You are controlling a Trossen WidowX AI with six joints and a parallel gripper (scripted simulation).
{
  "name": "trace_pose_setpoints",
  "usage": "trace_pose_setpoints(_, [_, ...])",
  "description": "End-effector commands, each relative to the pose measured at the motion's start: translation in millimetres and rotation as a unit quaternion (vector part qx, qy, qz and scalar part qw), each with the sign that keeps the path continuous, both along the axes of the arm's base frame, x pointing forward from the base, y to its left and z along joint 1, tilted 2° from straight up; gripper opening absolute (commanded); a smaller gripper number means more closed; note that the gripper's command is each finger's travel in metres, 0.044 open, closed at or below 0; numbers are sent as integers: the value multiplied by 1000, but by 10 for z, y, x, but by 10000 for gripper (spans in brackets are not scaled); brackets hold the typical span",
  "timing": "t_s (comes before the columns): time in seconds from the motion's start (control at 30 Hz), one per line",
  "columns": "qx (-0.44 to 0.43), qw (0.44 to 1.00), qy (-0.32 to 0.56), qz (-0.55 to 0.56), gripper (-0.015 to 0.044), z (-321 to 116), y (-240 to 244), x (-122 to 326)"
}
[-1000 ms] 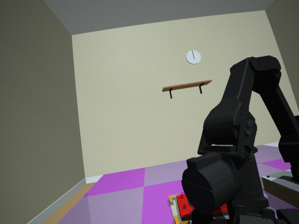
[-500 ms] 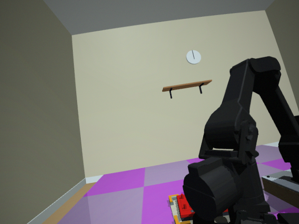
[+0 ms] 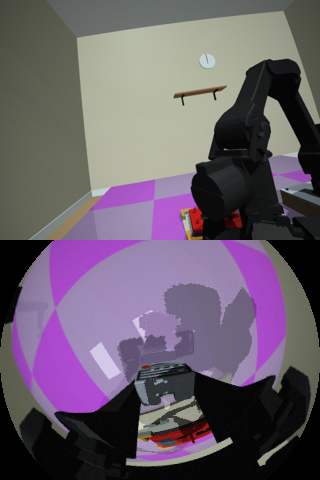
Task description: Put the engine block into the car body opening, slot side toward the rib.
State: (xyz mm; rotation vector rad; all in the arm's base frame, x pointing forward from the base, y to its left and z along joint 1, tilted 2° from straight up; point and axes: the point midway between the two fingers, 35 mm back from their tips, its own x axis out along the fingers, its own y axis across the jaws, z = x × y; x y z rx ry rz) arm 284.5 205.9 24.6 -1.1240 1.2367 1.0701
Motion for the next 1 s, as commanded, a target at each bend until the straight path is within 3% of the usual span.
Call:
trace_pose_setpoints(0.0, [1, 1000, -3, 3, 0, 126, 7, 23])
trace_pose_setpoints(0.97, [1, 1000, -3, 3, 0, 1014, -77, -18])
